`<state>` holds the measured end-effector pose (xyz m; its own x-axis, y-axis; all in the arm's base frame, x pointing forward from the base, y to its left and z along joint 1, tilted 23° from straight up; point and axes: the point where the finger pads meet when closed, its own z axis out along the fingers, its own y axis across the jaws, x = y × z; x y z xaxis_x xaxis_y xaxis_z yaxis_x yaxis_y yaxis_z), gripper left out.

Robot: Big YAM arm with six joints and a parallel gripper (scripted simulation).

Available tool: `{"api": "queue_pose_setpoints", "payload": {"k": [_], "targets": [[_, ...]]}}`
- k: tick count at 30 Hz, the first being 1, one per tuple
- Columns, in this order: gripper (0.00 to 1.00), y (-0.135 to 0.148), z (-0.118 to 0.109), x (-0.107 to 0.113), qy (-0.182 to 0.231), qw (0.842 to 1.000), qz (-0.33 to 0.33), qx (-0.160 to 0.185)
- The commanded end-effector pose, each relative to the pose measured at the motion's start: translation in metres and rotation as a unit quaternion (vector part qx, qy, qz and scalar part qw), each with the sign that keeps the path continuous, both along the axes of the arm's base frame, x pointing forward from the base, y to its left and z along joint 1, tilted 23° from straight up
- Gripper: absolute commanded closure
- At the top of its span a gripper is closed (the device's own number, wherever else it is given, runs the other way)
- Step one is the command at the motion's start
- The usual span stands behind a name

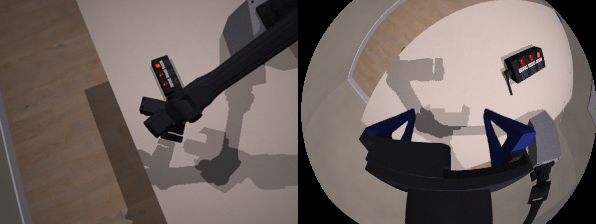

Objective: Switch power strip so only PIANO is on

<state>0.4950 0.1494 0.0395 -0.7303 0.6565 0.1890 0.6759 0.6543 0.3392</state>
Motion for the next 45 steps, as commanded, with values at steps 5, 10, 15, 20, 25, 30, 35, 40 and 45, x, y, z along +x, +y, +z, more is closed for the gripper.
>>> {"api": "queue_pose_setpoints", "payload": {"k": [5,10,15,20,25,30,35,40,45], "targets": [[0.00,-0.001,0.004,0.003,-0.005,1.000,-0.001,0.001],[0.00,-0.001,0.004,0.003,-0.005,1.000,-0.001,0.001],[0.00,-0.001,0.004,0.003,-0.005,1.000,-0.001,0.001],[0.00,-0.013,0.003,0.012,0.005,1.000,-0.028,0.001],[0.00,-0.064,-0.025,0.015,0.081,0.984,-0.158,0.007],[0.00,-0.099,-0.048,0.007,0.147,0.954,-0.263,0.009],[0.00,-0.104,-0.061,0.000,0.192,0.927,-0.323,0.008],[0.00,-0.155,-0.085,-0.015,0.260,0.857,-0.444,0.010],[0.00,-0.187,-0.106,-0.033,0.322,0.780,-0.537,0.009]]}}
